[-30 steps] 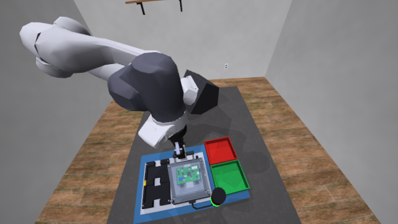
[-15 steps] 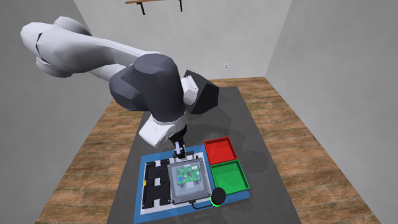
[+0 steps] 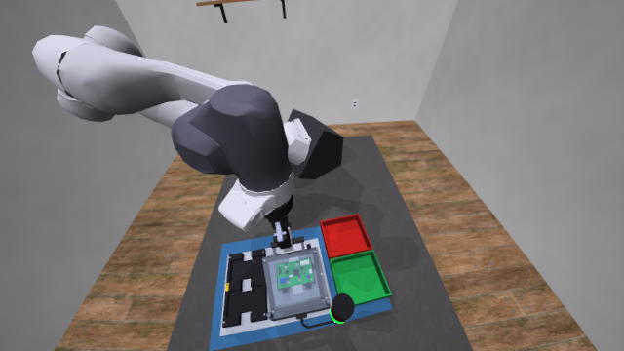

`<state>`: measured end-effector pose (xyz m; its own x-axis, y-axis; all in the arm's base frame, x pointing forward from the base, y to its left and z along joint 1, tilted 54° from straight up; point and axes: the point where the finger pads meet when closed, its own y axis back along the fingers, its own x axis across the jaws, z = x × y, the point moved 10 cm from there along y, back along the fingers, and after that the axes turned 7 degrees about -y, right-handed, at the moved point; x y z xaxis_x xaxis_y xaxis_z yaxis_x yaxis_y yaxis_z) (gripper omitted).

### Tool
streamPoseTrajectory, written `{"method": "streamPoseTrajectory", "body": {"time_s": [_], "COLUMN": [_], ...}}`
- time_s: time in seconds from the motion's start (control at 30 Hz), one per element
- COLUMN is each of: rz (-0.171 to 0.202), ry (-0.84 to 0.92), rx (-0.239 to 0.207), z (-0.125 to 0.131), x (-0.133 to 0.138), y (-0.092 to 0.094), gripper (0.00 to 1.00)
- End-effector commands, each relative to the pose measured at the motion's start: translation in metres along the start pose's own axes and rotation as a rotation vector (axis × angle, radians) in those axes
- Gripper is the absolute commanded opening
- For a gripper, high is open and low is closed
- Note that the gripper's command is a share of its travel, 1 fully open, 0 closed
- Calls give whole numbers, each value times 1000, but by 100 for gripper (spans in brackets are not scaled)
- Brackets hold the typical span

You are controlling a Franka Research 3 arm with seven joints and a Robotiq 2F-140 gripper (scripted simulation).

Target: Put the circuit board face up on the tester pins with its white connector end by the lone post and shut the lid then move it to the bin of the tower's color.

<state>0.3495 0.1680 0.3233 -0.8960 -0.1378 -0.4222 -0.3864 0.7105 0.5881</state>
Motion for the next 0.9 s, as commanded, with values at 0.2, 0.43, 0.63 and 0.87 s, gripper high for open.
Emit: {"method": "streamPoseTrajectory", "body": {"time_s": [0.2, 0.43, 0.63, 0.87], "rz": [-2, -2, -2, -2], "ry": [-1, -1, -1, -1], "rx": [0, 0, 0, 0], "z": [-1, -1, -1, -1], "x": [-1, 0, 1, 1], "y": [-1, -1, -2, -3], "gripper": [16, 16, 16, 16]}}
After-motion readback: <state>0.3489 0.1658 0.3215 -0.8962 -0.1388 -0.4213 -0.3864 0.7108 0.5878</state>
